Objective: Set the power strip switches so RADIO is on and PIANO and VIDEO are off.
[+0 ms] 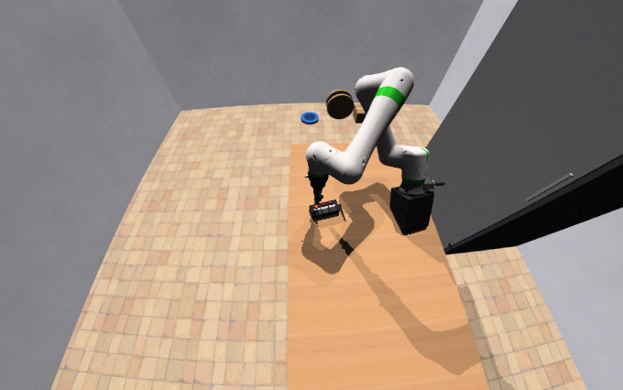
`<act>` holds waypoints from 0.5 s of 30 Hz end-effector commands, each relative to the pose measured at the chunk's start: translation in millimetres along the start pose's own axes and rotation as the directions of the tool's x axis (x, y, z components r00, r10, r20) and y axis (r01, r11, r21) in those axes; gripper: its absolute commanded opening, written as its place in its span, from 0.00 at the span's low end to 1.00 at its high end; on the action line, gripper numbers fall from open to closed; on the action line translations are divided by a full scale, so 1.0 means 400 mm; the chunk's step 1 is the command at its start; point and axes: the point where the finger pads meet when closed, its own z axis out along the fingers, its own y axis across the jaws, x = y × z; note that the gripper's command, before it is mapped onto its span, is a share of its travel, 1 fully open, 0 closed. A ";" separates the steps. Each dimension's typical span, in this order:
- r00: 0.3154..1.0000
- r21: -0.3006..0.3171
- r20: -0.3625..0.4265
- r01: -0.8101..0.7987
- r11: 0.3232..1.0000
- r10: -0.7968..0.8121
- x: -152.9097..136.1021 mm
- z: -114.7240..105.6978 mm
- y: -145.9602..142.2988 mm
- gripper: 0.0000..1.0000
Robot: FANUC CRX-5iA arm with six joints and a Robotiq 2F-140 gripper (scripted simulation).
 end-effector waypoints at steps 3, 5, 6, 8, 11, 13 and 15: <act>1.000 0.000 0.000 0.000 1.000 0.000 0.000 -0.001 0.000 1.00; 1.000 0.000 0.000 0.000 1.000 0.000 0.000 -0.002 0.000 1.00; 1.000 0.000 0.000 0.000 1.000 0.000 0.000 -0.002 0.000 1.00; 1.000 0.000 0.000 0.000 1.000 0.000 0.000 -0.008 0.000 1.00; 1.000 0.000 0.000 0.000 1.000 0.000 0.000 -0.026 0.000 1.00; 1.000 0.000 0.000 0.000 1.000 0.000 0.000 -0.045 0.000 1.00; 1.000 0.000 0.000 0.000 1.000 0.000 0.000 -0.068 0.000 1.00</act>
